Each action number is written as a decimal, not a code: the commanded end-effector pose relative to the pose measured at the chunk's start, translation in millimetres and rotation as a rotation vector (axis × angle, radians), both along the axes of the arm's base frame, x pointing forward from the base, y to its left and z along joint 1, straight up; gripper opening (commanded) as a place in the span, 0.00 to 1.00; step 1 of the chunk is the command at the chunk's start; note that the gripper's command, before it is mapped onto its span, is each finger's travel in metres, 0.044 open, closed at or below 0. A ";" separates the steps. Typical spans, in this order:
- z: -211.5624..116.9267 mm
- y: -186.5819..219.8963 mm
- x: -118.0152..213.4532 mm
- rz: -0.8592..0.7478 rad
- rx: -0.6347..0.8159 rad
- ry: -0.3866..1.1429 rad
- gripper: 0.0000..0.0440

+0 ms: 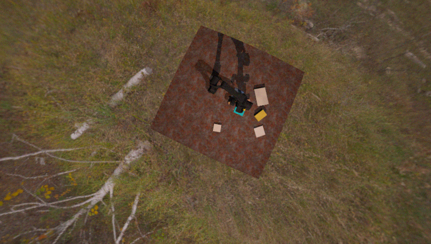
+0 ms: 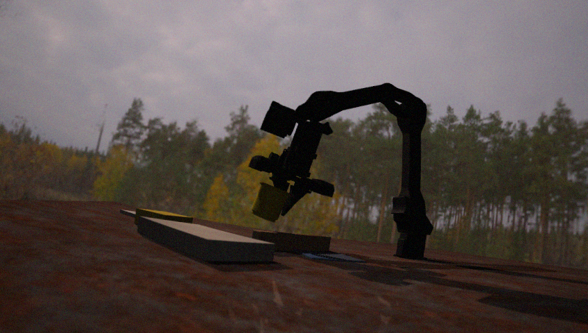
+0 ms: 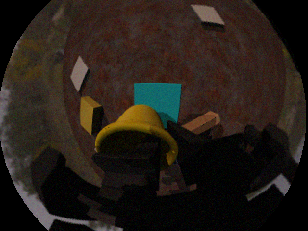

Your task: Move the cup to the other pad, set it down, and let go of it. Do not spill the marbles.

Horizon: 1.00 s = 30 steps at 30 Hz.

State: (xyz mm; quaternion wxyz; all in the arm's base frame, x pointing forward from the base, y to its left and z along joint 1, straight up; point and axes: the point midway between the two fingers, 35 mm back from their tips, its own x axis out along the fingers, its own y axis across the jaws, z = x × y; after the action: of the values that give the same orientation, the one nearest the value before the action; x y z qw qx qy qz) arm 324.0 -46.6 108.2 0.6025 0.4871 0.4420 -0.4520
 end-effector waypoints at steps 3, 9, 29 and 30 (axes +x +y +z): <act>-17.6 -5.8 -0.4 -0.009 -0.008 0.003 0.06; -33.2 -10.3 -3.6 -0.020 -0.011 0.007 0.14; -6.8 -18.4 -6.3 -0.046 0.039 -0.112 0.46; -3.9 -18.6 -7.1 -0.047 0.042 -0.117 0.48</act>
State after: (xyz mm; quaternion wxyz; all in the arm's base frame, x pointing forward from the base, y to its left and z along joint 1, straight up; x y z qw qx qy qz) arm 319.8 -64.8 98.3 0.6065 0.5307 0.4047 -0.4321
